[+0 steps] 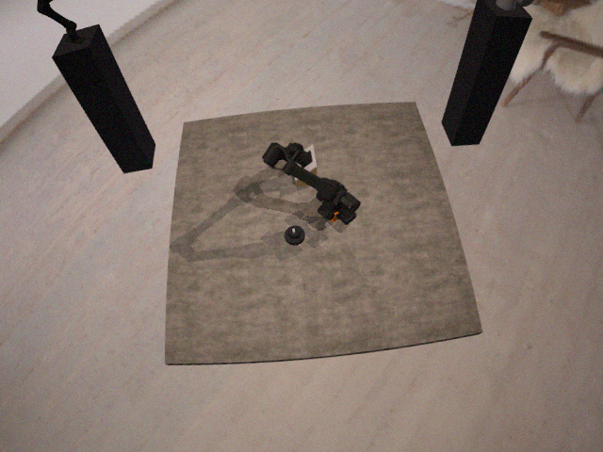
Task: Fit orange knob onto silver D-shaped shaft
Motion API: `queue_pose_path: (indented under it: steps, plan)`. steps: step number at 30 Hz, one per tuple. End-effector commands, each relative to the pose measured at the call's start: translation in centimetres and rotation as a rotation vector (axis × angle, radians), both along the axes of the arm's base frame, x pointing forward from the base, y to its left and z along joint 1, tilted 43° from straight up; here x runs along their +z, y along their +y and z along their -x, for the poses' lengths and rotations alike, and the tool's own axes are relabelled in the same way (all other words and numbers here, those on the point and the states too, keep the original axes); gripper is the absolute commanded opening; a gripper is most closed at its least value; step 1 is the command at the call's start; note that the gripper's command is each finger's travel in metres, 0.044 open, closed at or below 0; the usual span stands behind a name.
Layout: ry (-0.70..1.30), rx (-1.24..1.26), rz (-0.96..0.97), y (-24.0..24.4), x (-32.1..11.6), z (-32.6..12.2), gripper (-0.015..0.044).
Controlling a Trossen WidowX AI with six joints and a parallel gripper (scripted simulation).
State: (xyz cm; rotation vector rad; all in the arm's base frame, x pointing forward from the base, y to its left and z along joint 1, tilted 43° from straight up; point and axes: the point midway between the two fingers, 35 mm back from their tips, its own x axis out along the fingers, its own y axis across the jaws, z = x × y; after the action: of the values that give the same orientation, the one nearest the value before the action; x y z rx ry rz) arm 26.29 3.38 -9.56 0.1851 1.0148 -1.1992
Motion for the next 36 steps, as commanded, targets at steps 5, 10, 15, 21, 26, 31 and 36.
queue_pose_path:
  steps: [5,10,15,21,26,31,36]
  plan:
    - [-0.044,-0.051,-0.003,0.05,0.0,0.01,0.0179]
    - [-0.147,-0.161,-0.004,0.05,0.0,0.01,0.0179]
    - [-0.266,-0.289,-0.004,0.05,0.0,0.01,0.0179]
    - [-0.393,-0.426,-0.004,0.05,0.0,0.01,0.0179]
    - [-0.397,-0.43,-0.004,0.05,0.0,0.01,0.0179]
    - [-0.456,-0.494,-0.004,0.05,0.0,0.02,0.0179]
    - [-0.575,-0.621,-0.004,0.05,0.0,0.02,0.0179]
